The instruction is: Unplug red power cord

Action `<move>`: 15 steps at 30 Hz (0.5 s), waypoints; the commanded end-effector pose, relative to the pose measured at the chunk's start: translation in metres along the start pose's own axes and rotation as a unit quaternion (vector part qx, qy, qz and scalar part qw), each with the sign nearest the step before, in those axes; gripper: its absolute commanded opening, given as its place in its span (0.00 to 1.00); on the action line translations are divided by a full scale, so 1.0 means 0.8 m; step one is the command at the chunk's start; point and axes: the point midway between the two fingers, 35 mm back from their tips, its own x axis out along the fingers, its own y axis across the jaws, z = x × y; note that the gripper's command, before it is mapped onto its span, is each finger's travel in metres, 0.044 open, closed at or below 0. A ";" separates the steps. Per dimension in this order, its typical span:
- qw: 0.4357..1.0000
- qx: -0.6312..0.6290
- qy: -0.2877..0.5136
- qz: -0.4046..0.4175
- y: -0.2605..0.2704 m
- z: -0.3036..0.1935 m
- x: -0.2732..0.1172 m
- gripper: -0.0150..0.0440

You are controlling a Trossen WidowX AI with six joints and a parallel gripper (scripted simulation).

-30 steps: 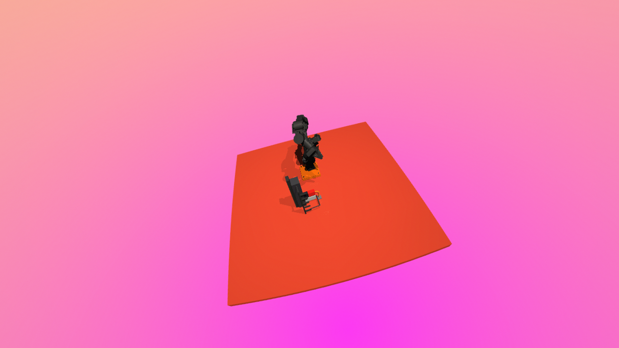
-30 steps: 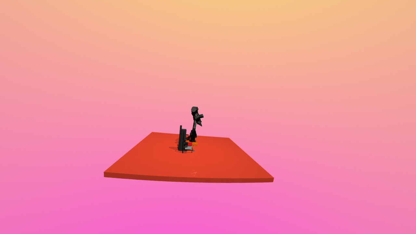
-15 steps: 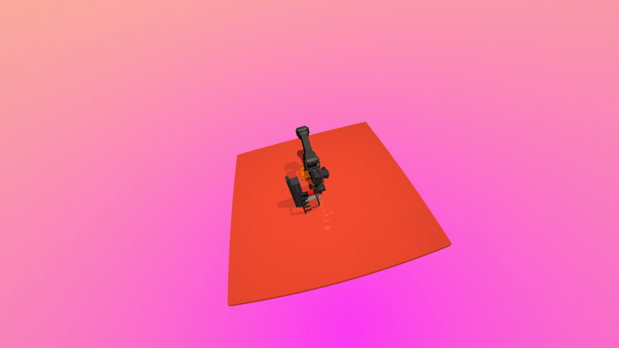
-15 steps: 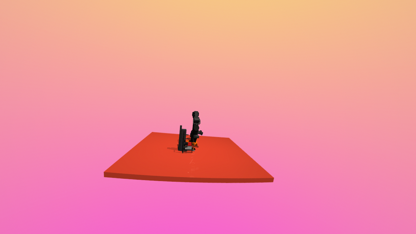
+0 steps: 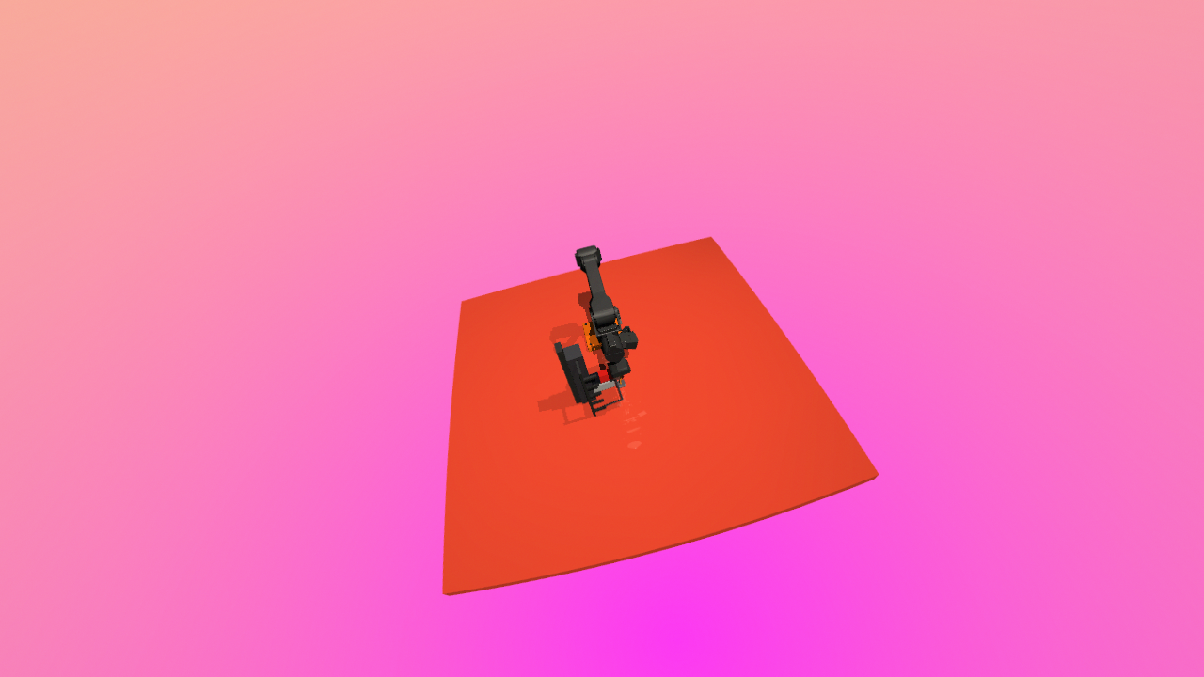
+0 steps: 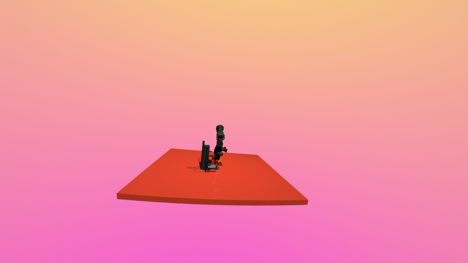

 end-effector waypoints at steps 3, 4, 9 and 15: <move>1.000 -0.002 0.003 0.001 -0.001 -0.012 0.001 0.53; 1.000 -0.002 0.004 0.001 -0.002 -0.014 0.001 0.53; 1.000 -0.002 0.004 0.001 -0.002 -0.024 0.001 0.53; 1.000 -0.002 0.004 0.001 -0.002 -0.037 0.001 0.53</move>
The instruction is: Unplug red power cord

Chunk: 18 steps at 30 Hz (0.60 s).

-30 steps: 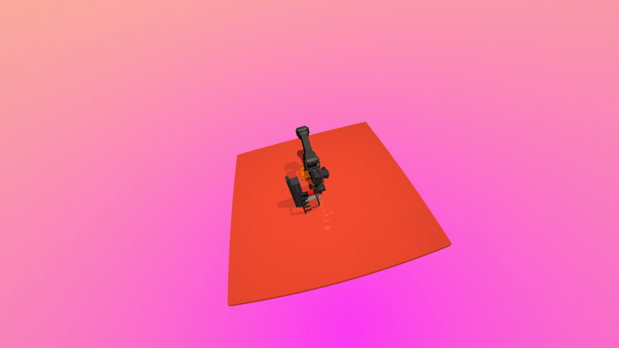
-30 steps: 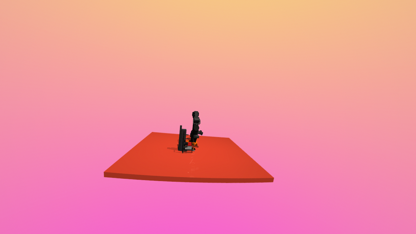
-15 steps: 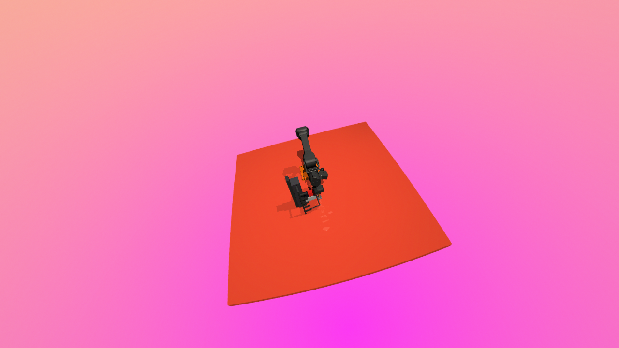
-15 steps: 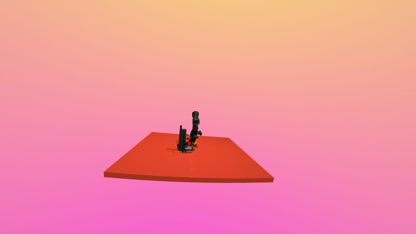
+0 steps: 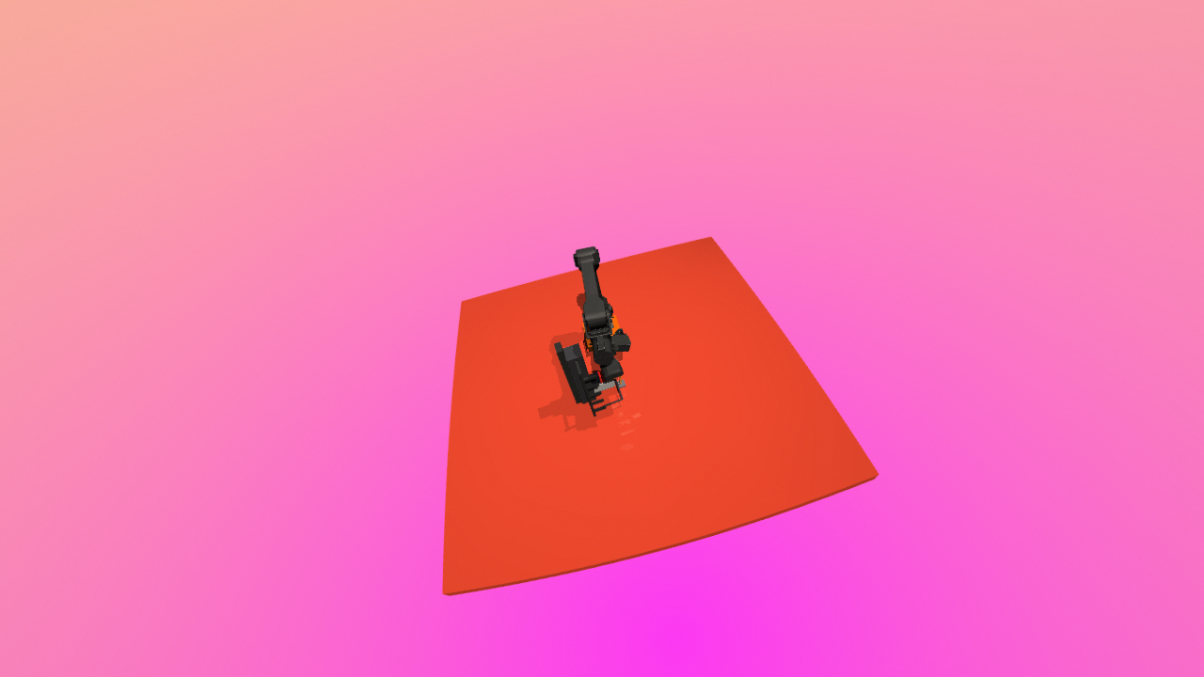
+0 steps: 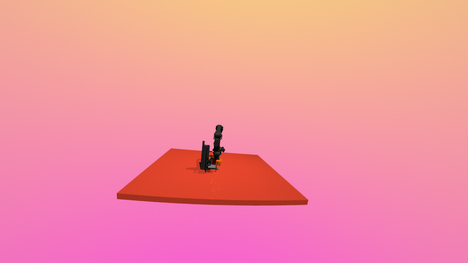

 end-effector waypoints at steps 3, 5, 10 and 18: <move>1.000 -0.002 0.003 0.002 0.000 -0.009 0.002 0.53; 1.000 -0.002 0.003 0.002 0.000 -0.009 0.003 0.53; 1.000 -0.002 0.003 0.002 0.000 -0.009 0.010 0.53; 1.000 0.000 0.001 0.000 0.000 -0.008 0.014 0.48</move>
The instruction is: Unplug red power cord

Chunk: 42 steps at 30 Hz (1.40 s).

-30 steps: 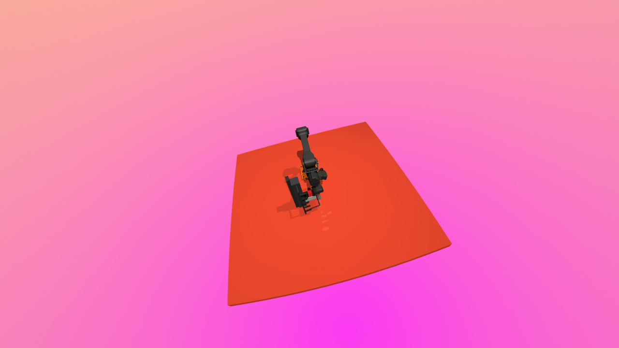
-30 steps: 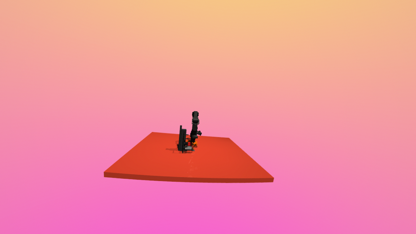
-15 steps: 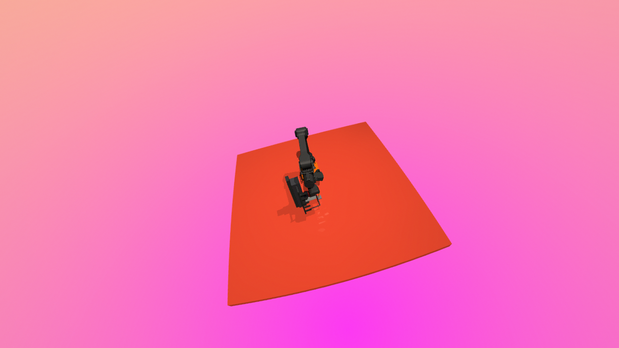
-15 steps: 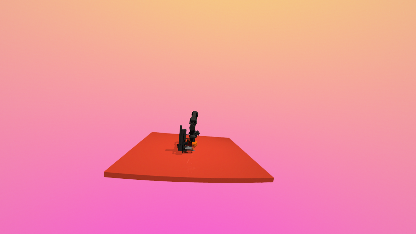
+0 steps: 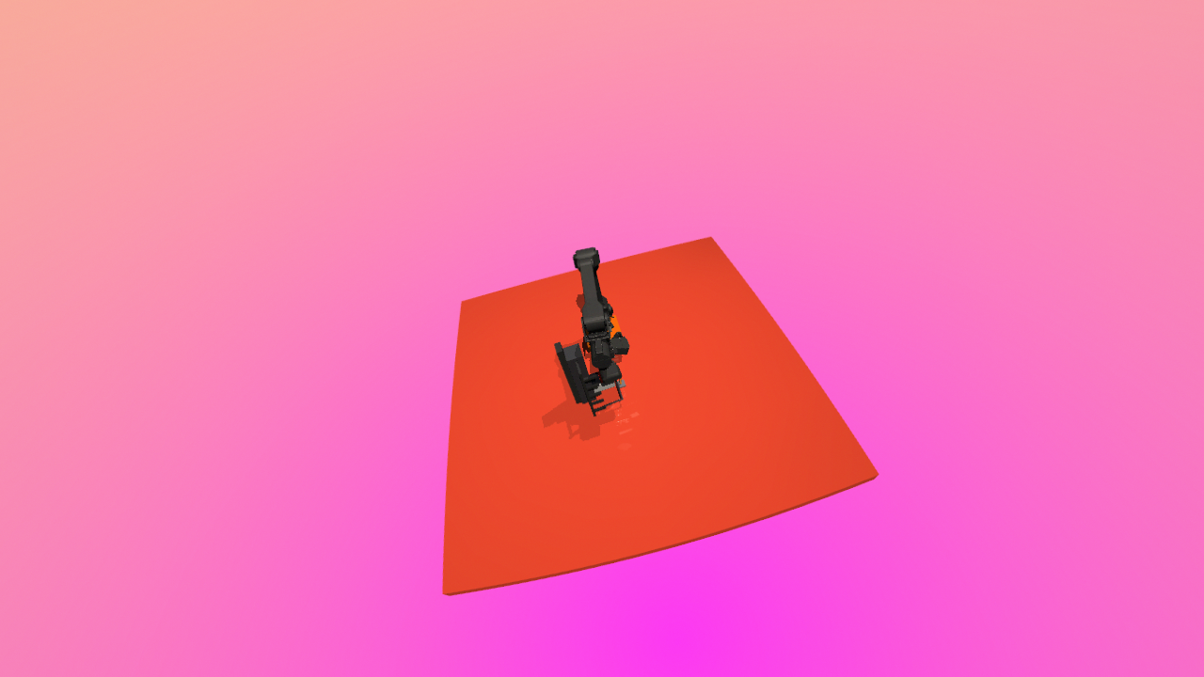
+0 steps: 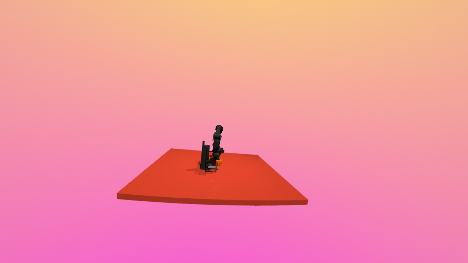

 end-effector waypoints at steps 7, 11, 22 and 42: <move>1.000 0.000 0.000 0.000 0.000 0.000 0.000 0.30; 1.000 0.000 0.000 0.000 0.000 0.000 0.000 0.26; 1.000 0.000 0.000 0.000 -0.002 0.017 0.000 0.25; 1.000 -0.001 -0.001 0.001 -0.002 0.059 -0.001 0.25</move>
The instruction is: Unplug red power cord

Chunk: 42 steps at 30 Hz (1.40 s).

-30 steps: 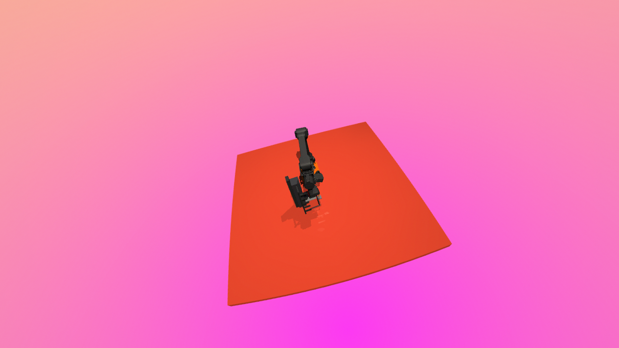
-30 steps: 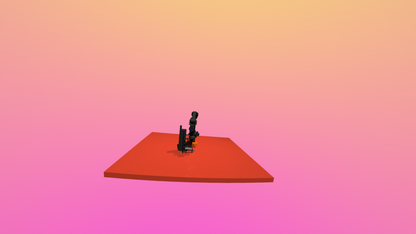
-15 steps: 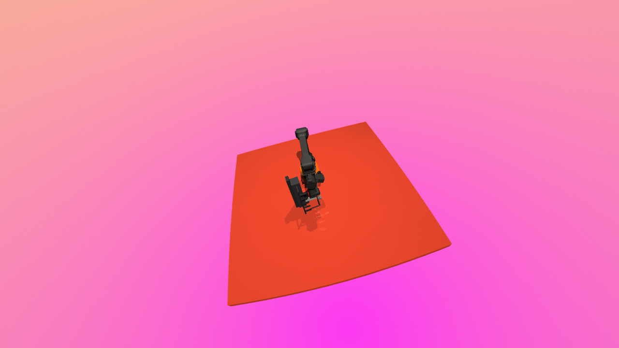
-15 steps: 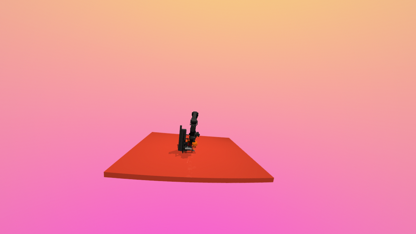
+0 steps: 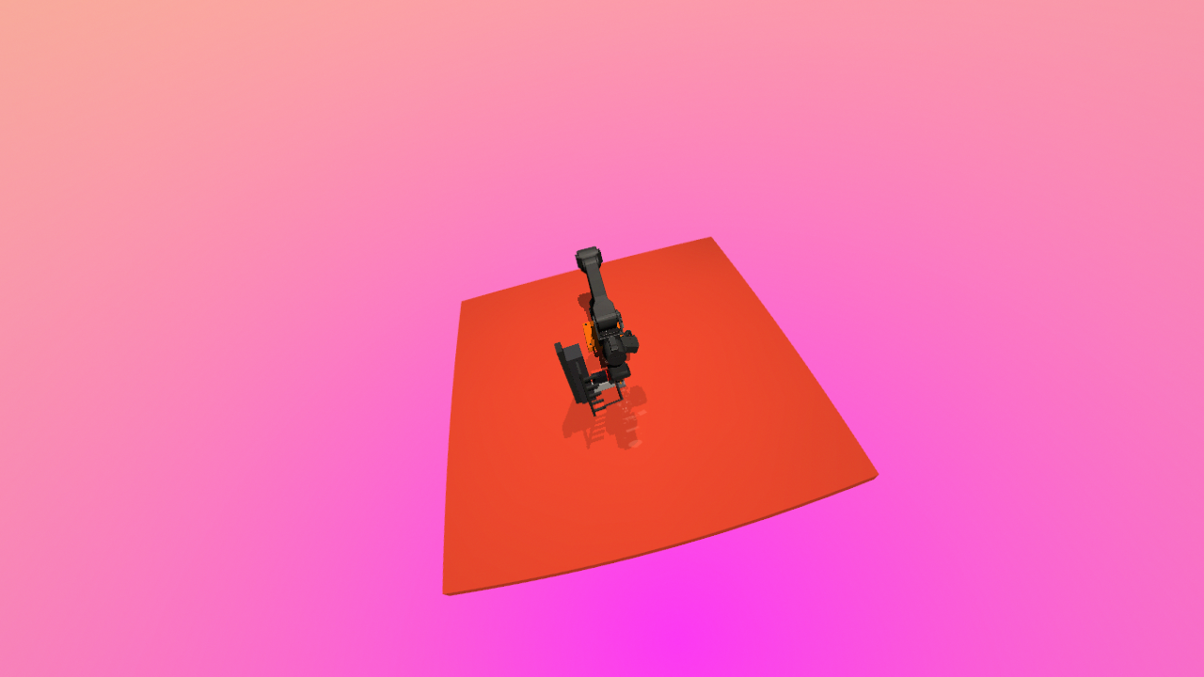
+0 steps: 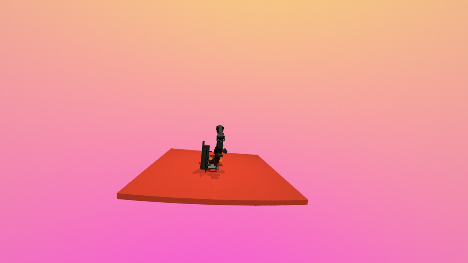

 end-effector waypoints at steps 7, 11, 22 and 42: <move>1.000 -0.014 -0.013 -0.003 0.002 0.014 0.001 0.48; 1.000 -0.014 -0.013 -0.003 0.002 0.014 0.001 0.65; 1.000 -0.014 -0.016 -0.003 0.003 0.080 -0.014 1.00; 1.000 -0.014 -0.016 -0.003 0.005 0.090 -0.016 1.00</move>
